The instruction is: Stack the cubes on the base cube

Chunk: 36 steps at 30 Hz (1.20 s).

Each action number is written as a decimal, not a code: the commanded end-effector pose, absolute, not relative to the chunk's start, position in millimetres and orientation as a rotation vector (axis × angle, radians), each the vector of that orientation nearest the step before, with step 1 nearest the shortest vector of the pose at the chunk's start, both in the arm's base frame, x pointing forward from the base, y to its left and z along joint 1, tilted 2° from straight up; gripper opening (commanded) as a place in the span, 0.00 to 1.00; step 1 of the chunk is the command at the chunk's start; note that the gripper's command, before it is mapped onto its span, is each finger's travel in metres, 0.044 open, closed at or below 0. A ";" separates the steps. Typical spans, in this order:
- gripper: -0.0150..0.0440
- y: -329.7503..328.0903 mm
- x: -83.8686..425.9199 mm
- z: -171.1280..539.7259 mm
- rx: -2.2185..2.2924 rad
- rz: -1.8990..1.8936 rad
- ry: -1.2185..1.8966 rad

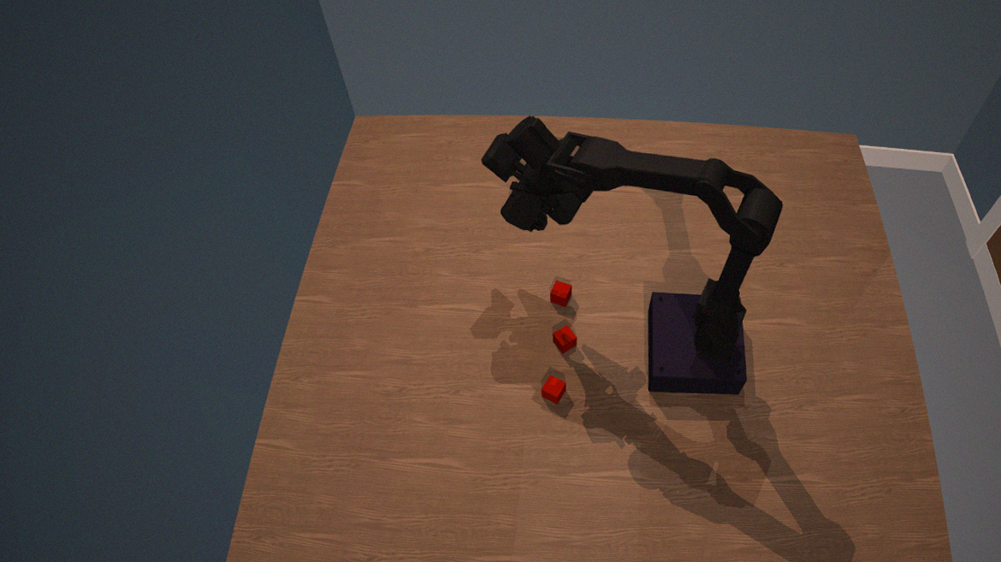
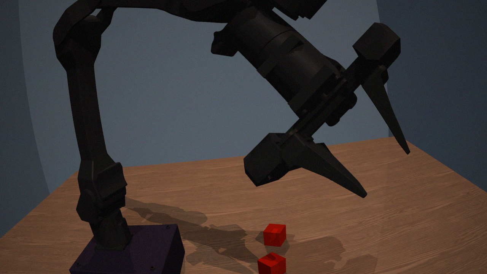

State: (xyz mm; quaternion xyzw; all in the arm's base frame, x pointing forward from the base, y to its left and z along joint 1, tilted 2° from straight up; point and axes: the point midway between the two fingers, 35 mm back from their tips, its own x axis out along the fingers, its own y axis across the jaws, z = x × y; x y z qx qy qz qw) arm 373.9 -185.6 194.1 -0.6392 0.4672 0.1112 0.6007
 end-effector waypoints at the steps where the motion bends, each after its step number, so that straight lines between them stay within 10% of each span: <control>1: 0.70 -150.5 341.2 125.6 -1.249 0.683 1.215; 36: 0.70 -113.8 298.4 12.9 -0.981 1.008 1.319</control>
